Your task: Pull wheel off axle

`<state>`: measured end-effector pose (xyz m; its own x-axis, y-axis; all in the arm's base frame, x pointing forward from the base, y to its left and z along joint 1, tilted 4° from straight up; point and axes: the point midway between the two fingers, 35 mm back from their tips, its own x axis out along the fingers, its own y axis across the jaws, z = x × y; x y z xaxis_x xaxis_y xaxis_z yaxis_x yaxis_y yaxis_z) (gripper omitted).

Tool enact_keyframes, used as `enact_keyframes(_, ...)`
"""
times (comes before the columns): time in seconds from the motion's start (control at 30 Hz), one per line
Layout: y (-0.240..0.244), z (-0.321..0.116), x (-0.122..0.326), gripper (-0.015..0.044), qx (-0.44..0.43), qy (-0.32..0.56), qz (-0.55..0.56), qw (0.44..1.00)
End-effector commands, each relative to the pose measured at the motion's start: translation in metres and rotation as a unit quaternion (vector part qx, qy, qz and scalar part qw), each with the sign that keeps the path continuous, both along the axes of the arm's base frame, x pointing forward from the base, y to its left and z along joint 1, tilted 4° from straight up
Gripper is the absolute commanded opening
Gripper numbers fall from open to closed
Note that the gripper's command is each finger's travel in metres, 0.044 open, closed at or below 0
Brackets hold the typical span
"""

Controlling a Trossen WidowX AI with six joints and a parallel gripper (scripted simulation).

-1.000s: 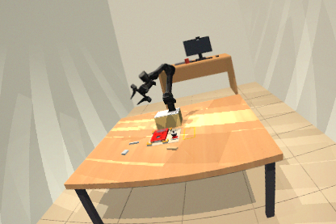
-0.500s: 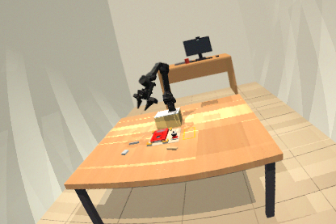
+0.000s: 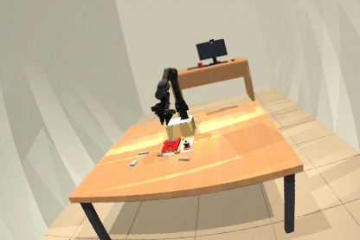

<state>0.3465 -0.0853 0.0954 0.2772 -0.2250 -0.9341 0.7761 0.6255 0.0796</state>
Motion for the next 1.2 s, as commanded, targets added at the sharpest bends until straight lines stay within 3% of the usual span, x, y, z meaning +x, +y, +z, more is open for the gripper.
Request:
enact_keyframes(0.0, 0.059, -0.041, 0.016, 0.0300, 0.113, 0.054, -0.180, 0.976)
enact_keyframes(0.3, 0.105, -0.072, 0.016, 0.0300, 0.151, 0.112, -0.340, 0.921)
enact_keyframes(0.87, 0.105, -0.075, 0.020, 0.0300, 0.152, 0.112, -0.342, 0.921)
enact_keyframes(1.17, 0.105, -0.141, 0.017, 0.0300, 0.151, 0.113, -0.342, 0.921)
